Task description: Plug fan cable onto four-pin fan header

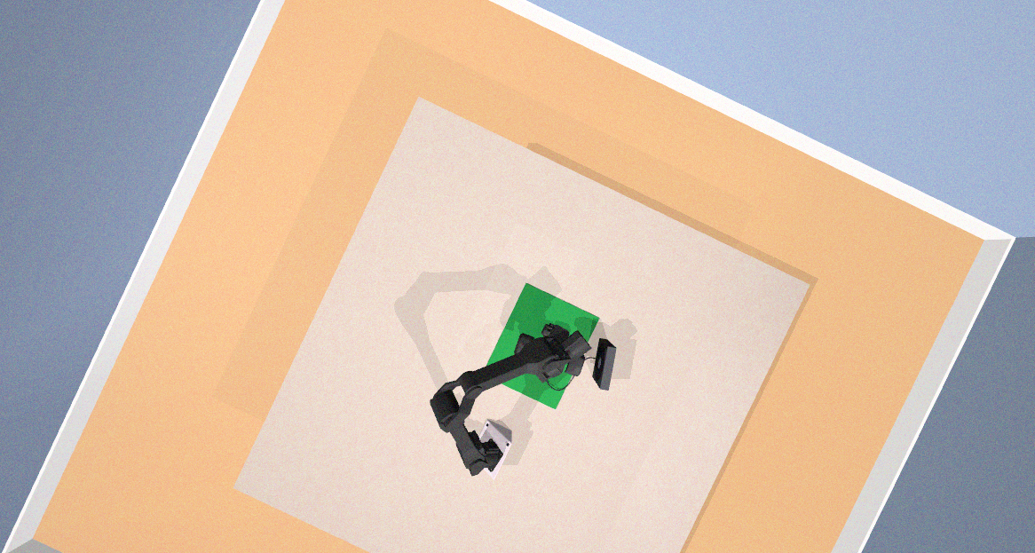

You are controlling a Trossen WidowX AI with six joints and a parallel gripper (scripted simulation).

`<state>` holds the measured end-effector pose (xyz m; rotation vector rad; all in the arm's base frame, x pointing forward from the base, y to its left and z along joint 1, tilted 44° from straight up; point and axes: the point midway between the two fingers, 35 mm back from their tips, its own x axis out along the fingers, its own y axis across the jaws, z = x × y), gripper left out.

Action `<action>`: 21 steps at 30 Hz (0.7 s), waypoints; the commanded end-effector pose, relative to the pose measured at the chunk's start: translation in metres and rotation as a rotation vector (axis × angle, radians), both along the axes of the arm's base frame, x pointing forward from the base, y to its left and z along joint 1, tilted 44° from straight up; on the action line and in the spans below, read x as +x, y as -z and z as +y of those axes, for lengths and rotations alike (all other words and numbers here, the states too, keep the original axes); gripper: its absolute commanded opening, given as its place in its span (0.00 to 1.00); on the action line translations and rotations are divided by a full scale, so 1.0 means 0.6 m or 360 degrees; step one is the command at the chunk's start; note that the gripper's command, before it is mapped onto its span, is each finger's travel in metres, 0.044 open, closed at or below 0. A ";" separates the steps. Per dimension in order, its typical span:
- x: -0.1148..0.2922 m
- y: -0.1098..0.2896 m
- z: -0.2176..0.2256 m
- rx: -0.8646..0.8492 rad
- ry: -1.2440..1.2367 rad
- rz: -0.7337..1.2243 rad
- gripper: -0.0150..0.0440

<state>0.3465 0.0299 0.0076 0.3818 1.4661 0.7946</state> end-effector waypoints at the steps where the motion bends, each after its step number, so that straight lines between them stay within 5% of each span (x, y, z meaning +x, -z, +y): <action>1: -0.001 0.000 0.002 0.0007 0.0006 0.0006 0.25; 21: -0.002 0.011 0.012 0.0008 0.0005 0.0005 0.25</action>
